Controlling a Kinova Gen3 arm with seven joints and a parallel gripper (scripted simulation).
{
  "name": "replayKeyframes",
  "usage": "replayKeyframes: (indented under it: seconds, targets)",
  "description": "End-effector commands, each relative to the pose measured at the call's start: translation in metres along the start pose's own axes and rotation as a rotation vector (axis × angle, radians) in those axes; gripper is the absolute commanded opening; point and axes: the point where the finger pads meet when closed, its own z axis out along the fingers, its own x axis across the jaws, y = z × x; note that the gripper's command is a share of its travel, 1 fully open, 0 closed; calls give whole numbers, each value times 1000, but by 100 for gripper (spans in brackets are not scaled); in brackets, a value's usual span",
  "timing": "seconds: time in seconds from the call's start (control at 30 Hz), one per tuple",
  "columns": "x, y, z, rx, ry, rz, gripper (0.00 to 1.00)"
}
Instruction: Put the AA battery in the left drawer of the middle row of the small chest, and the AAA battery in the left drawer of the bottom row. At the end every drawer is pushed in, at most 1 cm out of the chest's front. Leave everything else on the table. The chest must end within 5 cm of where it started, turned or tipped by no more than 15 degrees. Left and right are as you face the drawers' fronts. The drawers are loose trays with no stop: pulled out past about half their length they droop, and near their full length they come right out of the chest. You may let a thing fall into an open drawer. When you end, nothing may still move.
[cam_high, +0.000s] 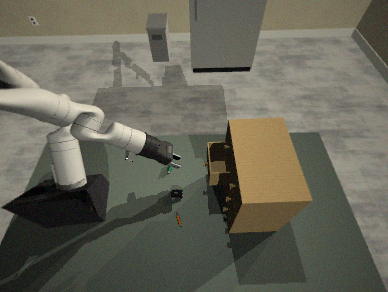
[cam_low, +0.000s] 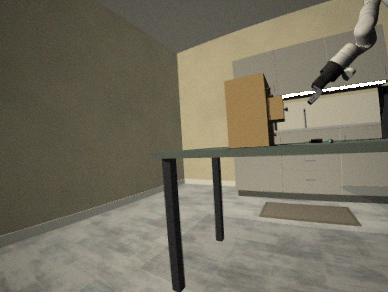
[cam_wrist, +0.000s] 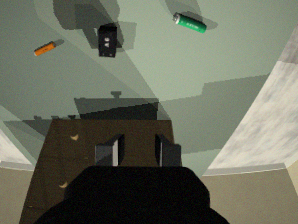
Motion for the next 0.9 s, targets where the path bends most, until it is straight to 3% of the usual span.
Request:
replayKeyframes:
  seconds: [0.0, 0.87]
  targets:
    - [-1, 1, -1, 0, -2, -2, 67]
    - [-1, 3, -8, 53, -3, -2, 67]
